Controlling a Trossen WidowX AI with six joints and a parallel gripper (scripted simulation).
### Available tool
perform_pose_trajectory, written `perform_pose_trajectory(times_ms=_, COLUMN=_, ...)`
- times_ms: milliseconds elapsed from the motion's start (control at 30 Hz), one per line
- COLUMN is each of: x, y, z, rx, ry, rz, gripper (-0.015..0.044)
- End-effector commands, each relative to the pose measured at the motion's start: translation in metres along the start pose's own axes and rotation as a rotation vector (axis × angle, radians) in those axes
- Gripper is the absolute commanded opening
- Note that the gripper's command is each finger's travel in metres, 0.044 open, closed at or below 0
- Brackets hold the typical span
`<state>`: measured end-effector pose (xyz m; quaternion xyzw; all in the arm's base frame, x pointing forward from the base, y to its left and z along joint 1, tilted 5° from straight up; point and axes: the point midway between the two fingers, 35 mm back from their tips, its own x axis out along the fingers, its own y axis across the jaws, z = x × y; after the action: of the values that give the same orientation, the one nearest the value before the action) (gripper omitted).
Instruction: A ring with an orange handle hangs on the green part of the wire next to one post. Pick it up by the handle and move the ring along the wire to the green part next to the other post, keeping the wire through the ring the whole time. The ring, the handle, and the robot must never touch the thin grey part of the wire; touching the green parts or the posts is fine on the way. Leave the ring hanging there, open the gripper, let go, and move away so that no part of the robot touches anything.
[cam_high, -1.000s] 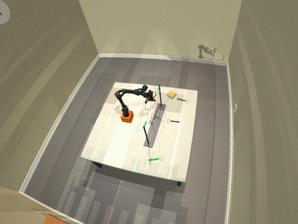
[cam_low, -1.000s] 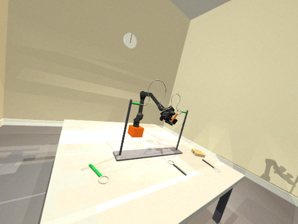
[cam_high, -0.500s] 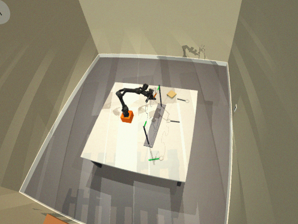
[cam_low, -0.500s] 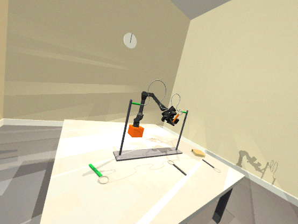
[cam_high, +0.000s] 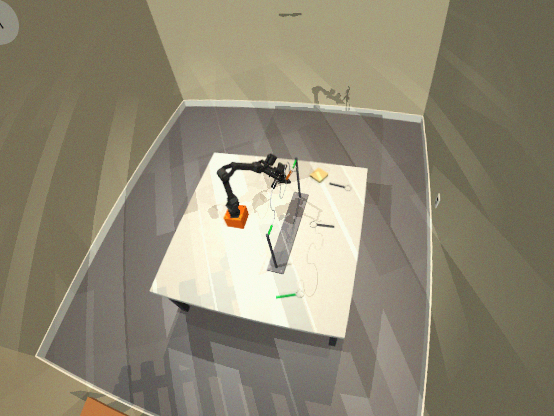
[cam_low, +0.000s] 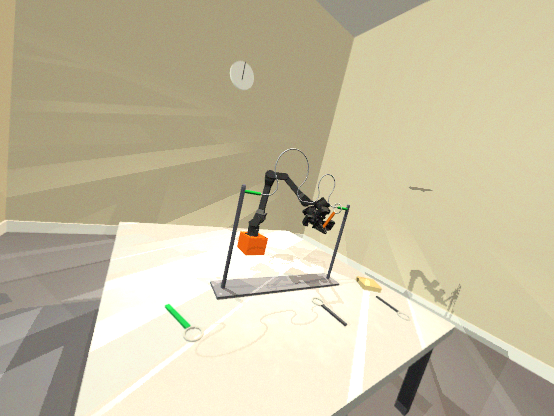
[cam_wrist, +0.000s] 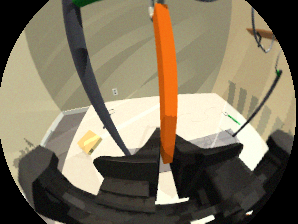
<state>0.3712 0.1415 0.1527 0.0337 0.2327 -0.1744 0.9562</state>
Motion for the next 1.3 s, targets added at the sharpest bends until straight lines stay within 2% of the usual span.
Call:
perform_pose_trajectory(times_ms=0, x=-0.001, y=0.006, z=0.004, rx=0.011, ry=-0.007, rz=0.001, gripper=-0.015)
perform_pose_trajectory(times_ms=1267, x=0.003, y=0.02, z=-0.01, rx=0.012, ry=-0.009, rz=0.002, gripper=-0.015)
